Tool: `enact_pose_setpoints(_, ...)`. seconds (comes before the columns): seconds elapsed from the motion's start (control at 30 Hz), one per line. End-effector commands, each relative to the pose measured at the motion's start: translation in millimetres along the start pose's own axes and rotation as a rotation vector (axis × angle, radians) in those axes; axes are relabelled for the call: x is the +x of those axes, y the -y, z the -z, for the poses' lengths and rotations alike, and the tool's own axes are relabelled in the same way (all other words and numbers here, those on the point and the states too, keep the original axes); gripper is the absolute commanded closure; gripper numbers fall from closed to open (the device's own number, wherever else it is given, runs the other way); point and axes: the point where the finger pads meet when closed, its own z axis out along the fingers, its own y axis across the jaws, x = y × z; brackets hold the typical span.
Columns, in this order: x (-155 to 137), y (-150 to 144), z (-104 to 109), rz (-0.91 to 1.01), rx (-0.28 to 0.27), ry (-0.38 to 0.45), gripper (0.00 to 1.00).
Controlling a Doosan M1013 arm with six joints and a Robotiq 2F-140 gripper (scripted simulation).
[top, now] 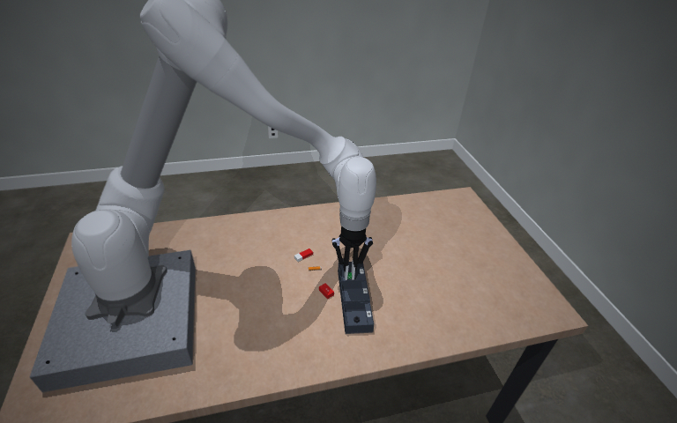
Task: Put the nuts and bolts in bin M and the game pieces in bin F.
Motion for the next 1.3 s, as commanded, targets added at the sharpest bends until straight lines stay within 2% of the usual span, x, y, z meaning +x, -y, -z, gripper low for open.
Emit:
enact_pose_setpoints(0.0,0,0,0,0.0,0.0,0.0,0.93)
enact_pose_setpoints(0.07,0,0,0,0.0,0.0,0.0,0.93)
enact_pose_setpoints(0.1,0,0,0,0.0,0.0,0.0,0.81)
enact_pose_setpoints(0.67,0,0,0,0.0,0.0,0.0,0.81)
enact_pose_setpoints(1.27,0,0,21,0.0,0.0,0.0,0.81)
